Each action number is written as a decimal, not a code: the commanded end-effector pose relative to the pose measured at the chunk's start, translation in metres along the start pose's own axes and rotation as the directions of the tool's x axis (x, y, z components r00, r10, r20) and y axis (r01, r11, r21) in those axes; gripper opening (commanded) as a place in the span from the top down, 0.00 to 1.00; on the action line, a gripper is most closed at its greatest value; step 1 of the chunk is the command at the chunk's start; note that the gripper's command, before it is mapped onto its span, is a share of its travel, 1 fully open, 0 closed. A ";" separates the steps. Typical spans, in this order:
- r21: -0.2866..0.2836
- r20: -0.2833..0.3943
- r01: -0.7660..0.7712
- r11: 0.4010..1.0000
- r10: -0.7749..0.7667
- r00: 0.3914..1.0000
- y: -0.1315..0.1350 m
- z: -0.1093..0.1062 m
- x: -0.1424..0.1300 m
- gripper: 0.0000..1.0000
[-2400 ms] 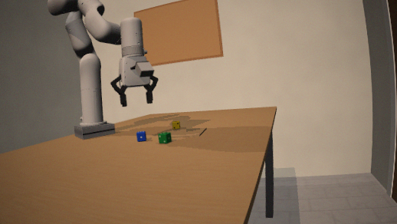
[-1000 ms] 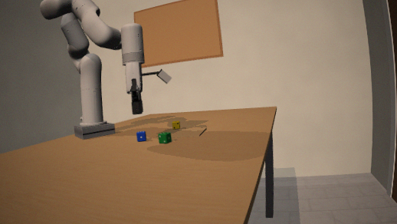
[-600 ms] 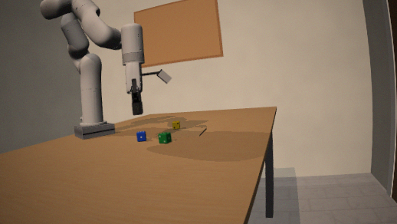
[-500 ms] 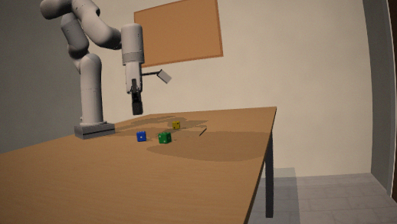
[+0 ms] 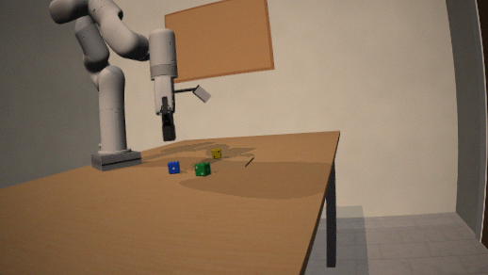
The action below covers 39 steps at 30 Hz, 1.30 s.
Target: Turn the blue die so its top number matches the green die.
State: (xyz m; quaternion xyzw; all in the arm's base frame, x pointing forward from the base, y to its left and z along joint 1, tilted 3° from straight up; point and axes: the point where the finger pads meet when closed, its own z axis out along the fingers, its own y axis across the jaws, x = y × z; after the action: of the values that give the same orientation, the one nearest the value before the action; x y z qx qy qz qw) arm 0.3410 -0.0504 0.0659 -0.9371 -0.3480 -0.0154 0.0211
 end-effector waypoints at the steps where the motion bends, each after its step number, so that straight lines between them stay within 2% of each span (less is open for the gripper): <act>1: -0.002 -0.002 0.000 1.000 0.000 1.000 0.001 -0.001 0.001 0.53; 12: -0.001 -0.002 0.000 1.000 0.000 1.000 0.001 0.003 0.001 0.53; 39: -0.001 -0.002 0.000 1.000 0.000 1.000 0.002 0.036 0.002 0.53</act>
State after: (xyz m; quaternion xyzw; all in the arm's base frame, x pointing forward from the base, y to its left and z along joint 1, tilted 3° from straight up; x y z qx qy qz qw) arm 0.3422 -0.0490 0.0323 -0.9370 -0.3483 -0.0156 0.0215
